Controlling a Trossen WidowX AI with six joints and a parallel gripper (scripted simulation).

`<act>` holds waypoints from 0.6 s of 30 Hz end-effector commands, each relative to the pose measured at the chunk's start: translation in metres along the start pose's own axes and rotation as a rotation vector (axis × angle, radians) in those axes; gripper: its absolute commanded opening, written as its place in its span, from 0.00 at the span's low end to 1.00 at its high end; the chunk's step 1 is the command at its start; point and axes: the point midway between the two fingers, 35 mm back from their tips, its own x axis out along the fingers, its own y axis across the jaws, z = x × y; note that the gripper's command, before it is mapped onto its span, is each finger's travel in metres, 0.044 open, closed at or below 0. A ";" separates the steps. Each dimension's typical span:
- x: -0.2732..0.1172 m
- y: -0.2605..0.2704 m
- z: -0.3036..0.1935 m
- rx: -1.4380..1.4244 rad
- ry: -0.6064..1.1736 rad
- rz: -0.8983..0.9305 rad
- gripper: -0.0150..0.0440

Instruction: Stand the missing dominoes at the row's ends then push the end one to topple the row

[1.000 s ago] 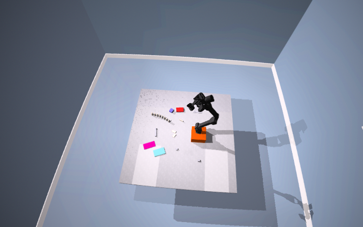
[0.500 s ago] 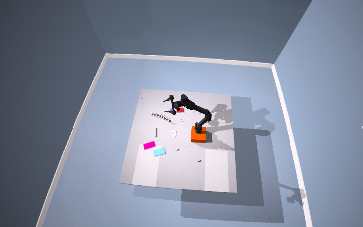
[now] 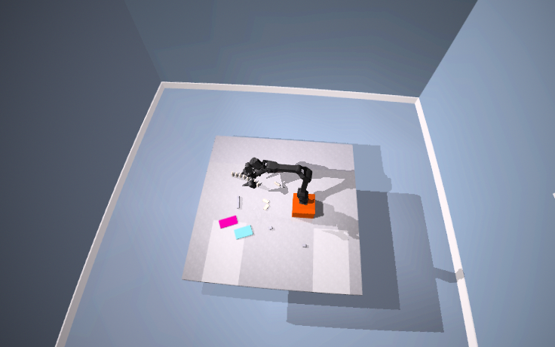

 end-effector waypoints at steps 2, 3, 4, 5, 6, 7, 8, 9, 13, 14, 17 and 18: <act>0.039 0.002 -0.070 0.198 0.247 -0.025 1.00; 0.046 0.003 -0.086 0.240 0.303 -0.036 1.00; 0.052 0.005 -0.103 0.281 0.360 -0.049 1.00; 0.057 0.006 -0.119 0.320 0.417 -0.065 1.00; 0.061 0.008 -0.136 0.357 0.473 -0.082 1.00; 0.064 0.009 -0.152 0.393 0.529 -0.101 1.00; 0.067 0.011 -0.169 0.427 0.585 -0.122 1.00; 0.068 0.013 -0.185 0.460 0.641 -0.145 1.00; 0.066 0.023 -0.249 0.572 0.862 -0.258 1.00; 0.063 0.025 -0.261 0.589 0.904 -0.283 1.00; 0.061 0.026 -0.270 0.603 0.938 -0.304 1.00; 0.061 0.026 -0.270 0.603 0.938 -0.304 1.00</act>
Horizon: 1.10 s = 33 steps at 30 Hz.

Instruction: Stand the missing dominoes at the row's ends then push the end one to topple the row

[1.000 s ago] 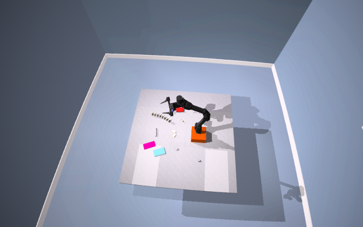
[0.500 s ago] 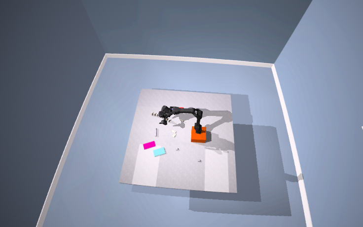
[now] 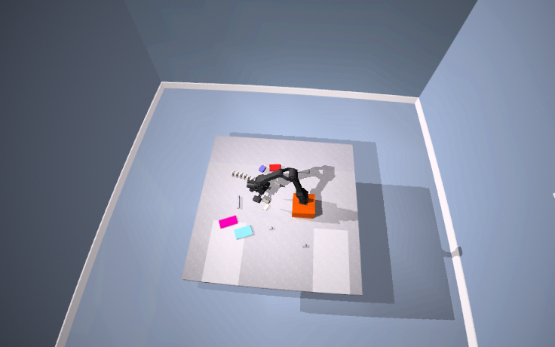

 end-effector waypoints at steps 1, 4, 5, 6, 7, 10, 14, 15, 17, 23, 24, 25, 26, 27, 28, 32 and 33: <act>0.002 -0.003 -0.004 0.026 0.013 -0.022 1.00; 0.019 -0.003 -0.005 0.028 0.016 -0.022 1.00; 0.031 -0.003 -0.006 0.029 0.018 -0.022 1.00; 0.042 -0.003 -0.007 0.029 0.020 -0.022 1.00; 0.053 -0.003 -0.009 0.029 0.020 -0.022 1.00; 0.067 -0.004 -0.011 0.026 0.014 -0.022 1.00; 0.067 -0.005 -0.012 0.026 0.014 -0.022 1.00; 0.068 -0.005 -0.012 0.026 0.014 -0.022 1.00; 0.070 -0.005 -0.013 0.026 0.014 -0.022 1.00; 0.080 -0.005 -0.013 0.026 0.014 -0.022 1.00; 0.081 -0.005 -0.013 0.026 0.014 -0.022 1.00; 0.082 -0.005 -0.013 0.026 0.014 -0.022 1.00; 0.082 -0.005 -0.013 0.026 0.014 -0.022 1.00; 0.082 -0.005 -0.013 0.026 0.014 -0.022 1.00; 0.082 -0.005 -0.013 0.026 0.014 -0.022 1.00; 0.082 -0.005 -0.013 0.026 0.014 -0.022 0.82; 0.082 -0.005 -0.013 0.026 0.014 -0.022 0.78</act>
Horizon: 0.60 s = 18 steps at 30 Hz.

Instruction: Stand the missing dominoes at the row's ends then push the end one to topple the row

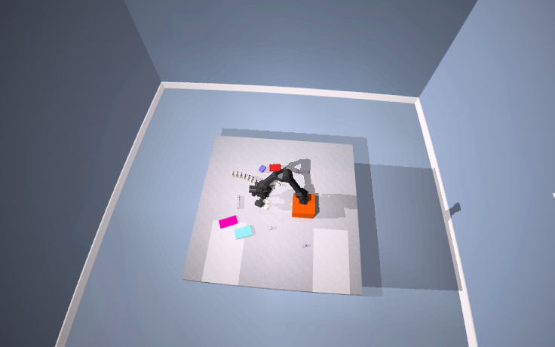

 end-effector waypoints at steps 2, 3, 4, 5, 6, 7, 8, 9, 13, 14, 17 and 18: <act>0.000 0.000 0.000 -0.003 -0.002 -0.002 0.69; 0.000 0.000 0.000 -0.003 -0.002 -0.002 0.64; 0.000 0.000 0.000 -0.003 -0.002 -0.002 0.60; 0.000 0.000 0.000 -0.003 -0.002 -0.002 0.56; 0.000 0.000 0.000 -0.003 -0.002 -0.002 0.51; 0.000 0.000 0.000 -0.003 -0.002 -0.002 0.47; 0.000 0.000 0.000 -0.003 -0.002 -0.002 0.44; 0.000 0.000 0.000 -0.003 -0.002 -0.002 0.44; 0.000 0.000 0.000 -0.003 -0.002 -0.002 0.44; 0.000 0.000 0.000 -0.003 -0.002 -0.002 0.44; 0.000 0.000 0.000 -0.003 -0.002 -0.002 0.44; -0.002 0.000 0.000 -0.003 -0.002 -0.002 0.44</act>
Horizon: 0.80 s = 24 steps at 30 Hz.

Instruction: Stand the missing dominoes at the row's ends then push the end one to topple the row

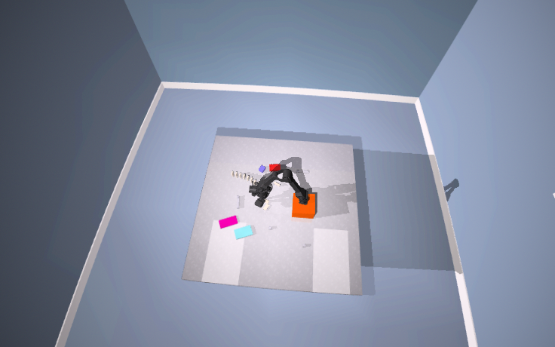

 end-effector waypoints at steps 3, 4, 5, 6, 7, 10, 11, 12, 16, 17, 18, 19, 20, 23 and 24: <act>-0.033 0.000 0.003 -0.003 -0.003 -0.002 0.44; -0.047 0.000 0.004 -0.003 -0.003 -0.002 0.44; -0.061 0.000 0.005 -0.003 -0.003 -0.001 0.44; -0.074 0.000 0.006 -0.003 -0.003 -0.001 0.44; -0.088 0.000 0.007 -0.003 -0.003 -0.001 0.44; -0.118 0.000 0.010 -0.003 -0.003 -0.001 0.44; -0.121 0.000 0.010 -0.003 -0.003 -0.001 0.44; -0.121 0.000 0.010 -0.003 -0.003 -0.001 0.44; -0.121 0.005 0.011 -0.038 -0.004 0.000 0.44; -0.121 0.010 0.013 -0.081 -0.004 0.001 0.44; -0.122 0.019 0.016 -0.142 -0.004 0.002 0.44; -0.123 0.029 0.019 -0.220 -0.004 0.004 0.44; -0.124 0.042 0.022 -0.316 -0.005 0.006 0.44; -0.125 0.089 0.028 -0.636 -0.008 0.012 0.44; -0.125 0.104 0.028 -0.743 -0.010 0.014 0.44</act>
